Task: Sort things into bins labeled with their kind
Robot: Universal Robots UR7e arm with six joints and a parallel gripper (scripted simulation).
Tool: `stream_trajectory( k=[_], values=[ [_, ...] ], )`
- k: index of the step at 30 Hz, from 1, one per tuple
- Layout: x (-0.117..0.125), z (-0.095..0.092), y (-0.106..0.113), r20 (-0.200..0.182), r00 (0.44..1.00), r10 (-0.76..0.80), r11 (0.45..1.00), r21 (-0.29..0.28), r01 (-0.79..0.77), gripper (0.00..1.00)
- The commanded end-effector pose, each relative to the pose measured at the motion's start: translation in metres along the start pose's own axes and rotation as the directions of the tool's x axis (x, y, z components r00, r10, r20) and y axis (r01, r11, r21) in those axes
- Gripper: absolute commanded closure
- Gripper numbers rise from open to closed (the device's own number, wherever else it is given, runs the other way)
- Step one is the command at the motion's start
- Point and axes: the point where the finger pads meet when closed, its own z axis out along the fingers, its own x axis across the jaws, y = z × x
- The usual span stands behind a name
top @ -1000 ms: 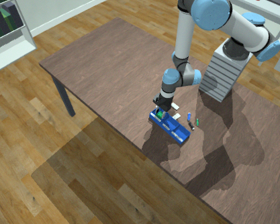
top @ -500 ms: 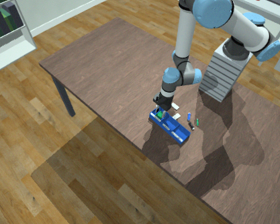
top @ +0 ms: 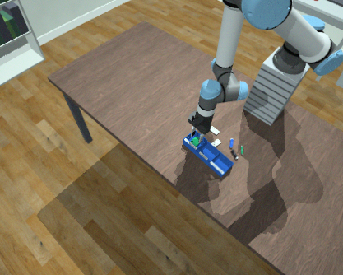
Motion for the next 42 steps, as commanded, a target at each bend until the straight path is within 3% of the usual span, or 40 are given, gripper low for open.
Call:
stream_trajectory(
  k=[1, 3, 13, 14, 16, 25, 42],
  values=[
    [0.0, -0.01, -0.001, -0.001, 1.0, 0.0, 1.0, 0.001, 0.0, 0.13],
    [0.0, -0.02, -0.001, -0.001, 1.0, 0.0, 1.0, 0.001, 0.0, 0.13],
    [0.0, -0.02, 0.0, -0.001, 1.0, 0.0, 1.0, 0.001, 0.0, 0.13],
    [-0.006, -0.021, 0.005, -0.001, 0.999, 0.05, 0.999, 0.001, -0.05, 0.21],
    [-0.018, -0.022, 0.017, -0.001, 0.993, 0.119, 0.993, 0.001, -0.119, 0.21],
    [-0.071, -0.028, 0.069, 0.0, 0.993, 0.119, 0.993, 0.001, -0.119, 0.21],
    [-0.074, -0.028, 0.072, 0.0, 0.993, 0.119, 0.993, 0.001, -0.119, 0.21]
  ],
)
